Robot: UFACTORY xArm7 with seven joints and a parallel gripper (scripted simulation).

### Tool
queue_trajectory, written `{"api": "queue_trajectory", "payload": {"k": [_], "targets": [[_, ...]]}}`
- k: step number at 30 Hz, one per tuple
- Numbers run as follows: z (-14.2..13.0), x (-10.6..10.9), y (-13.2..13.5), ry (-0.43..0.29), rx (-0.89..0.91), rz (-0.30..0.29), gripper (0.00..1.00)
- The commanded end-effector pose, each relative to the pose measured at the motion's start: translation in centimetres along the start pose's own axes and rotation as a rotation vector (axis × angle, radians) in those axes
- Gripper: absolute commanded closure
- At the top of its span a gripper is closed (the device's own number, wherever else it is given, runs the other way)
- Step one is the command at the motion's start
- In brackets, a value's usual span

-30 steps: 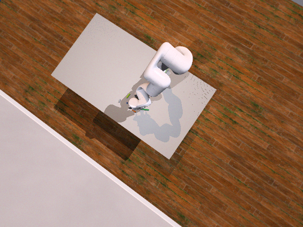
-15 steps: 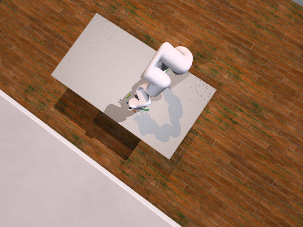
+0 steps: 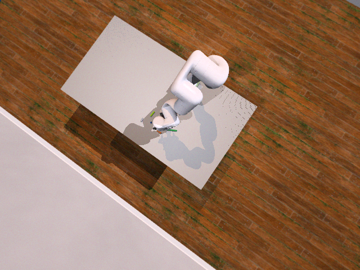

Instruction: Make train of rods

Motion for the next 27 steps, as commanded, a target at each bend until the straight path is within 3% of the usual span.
{"api": "queue_trajectory", "payload": {"k": [1, 16, 25, 27], "targets": [[-0.1, 0.1, -0.1, -0.002, 0.000, 0.003, 0.00], [0.0, 0.1, -0.2, -0.002, -0.007, 0.003, 0.00], [1.5, 0.2, -3.0, -0.008, -0.352, -0.005, 0.00], [1.5, 0.2, -3.0, -0.008, -0.352, -0.005, 0.00]]}}
Point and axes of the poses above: the point where the finger pads meet when closed, its own x axis back along the fingers, its own y axis across the jaws, z = x × y, the point moved 9 cm from there along x, back along the fingers, and after that the axes turned 4 degrees about x, right-handed, at the moved point
